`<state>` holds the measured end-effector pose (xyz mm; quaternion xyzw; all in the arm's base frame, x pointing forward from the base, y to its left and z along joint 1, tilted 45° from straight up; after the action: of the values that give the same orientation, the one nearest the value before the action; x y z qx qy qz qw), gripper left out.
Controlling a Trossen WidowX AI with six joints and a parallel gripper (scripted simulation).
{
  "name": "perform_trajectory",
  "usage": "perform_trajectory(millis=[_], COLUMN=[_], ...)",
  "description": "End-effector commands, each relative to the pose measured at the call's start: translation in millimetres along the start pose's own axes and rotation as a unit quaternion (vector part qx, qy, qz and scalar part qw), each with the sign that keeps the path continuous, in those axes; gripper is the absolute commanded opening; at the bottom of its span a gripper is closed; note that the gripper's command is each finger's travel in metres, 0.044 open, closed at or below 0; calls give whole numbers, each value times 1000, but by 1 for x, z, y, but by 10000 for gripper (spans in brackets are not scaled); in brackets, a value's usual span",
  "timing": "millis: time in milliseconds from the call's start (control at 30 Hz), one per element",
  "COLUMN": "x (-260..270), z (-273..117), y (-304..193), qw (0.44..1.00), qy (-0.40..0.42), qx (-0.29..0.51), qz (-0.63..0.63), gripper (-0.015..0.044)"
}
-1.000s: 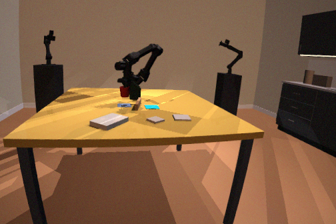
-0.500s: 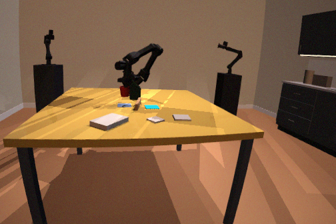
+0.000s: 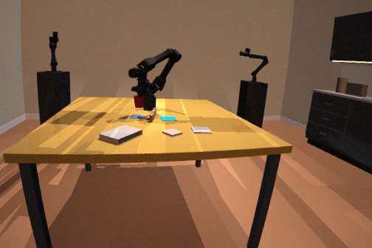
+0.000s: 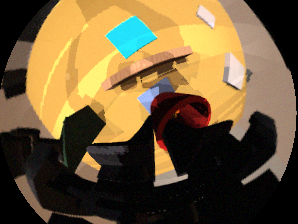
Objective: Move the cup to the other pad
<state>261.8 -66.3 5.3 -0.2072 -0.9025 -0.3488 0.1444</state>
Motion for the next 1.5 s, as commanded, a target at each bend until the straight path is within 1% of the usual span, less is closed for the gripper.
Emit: perform_trajectory(millis=[0,1467], x=[5,51], z=[-1,-3], y=[10,115], qw=[1000,1000], qy=[-2,-1], qx=[-2,-3], qz=[0,-2], gripper=[0,0])
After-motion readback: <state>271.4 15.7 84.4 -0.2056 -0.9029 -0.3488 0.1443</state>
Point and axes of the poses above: the point midway between the two fingers, 35 mm back from their tips, its own z axis out along the fingers, its own x axis across the jaws, y = z × x, the point moved 7 cm from there along -z, back along the fingers, and after that the axes turned 7 degrees about z, right-handed, at the moved point
